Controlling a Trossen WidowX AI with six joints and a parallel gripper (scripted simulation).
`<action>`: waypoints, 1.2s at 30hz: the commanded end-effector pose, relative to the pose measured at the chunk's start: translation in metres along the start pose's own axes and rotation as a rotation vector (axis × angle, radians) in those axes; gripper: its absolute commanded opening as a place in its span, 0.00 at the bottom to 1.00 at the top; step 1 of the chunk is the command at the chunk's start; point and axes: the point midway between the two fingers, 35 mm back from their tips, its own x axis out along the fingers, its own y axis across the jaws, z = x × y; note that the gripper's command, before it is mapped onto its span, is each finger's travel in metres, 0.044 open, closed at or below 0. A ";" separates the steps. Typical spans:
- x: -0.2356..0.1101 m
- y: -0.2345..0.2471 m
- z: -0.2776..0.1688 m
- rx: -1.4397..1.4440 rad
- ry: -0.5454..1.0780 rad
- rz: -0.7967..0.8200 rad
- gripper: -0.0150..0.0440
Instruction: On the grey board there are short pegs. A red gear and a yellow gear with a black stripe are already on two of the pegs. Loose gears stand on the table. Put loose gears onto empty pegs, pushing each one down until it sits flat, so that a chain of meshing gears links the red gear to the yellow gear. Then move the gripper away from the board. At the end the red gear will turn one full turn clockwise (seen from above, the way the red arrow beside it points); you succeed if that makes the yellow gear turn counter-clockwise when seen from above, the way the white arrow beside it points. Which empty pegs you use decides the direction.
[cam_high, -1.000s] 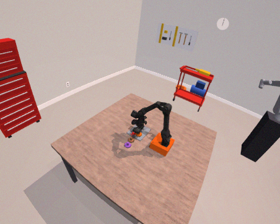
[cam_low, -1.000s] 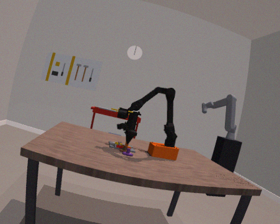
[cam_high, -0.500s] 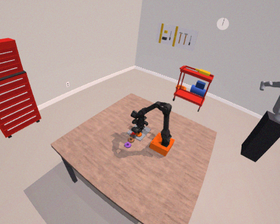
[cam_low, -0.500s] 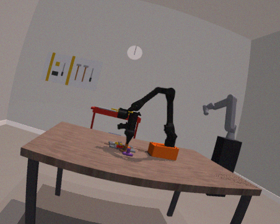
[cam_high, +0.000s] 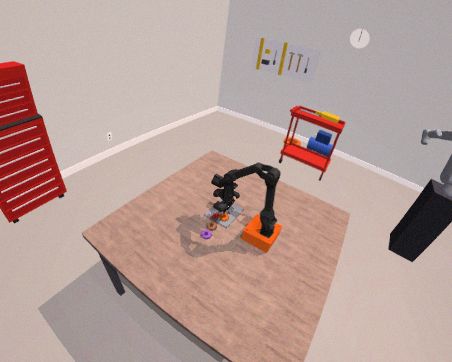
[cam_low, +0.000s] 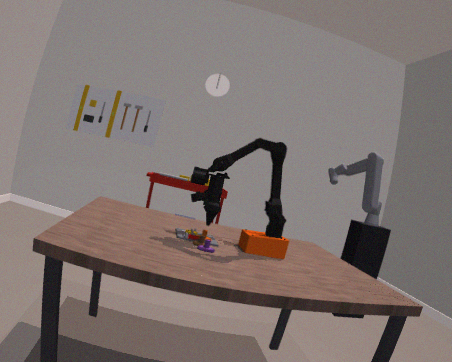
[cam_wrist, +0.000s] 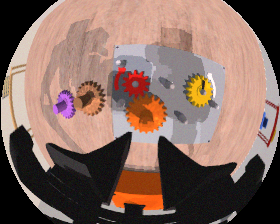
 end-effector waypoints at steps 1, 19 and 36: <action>-0.016 0.000 0.003 -0.009 -0.021 0.001 0.49; -0.009 0.180 -0.003 -1.388 -0.029 0.001 1.00; 0.014 0.179 -0.002 -1.388 -0.029 0.001 1.00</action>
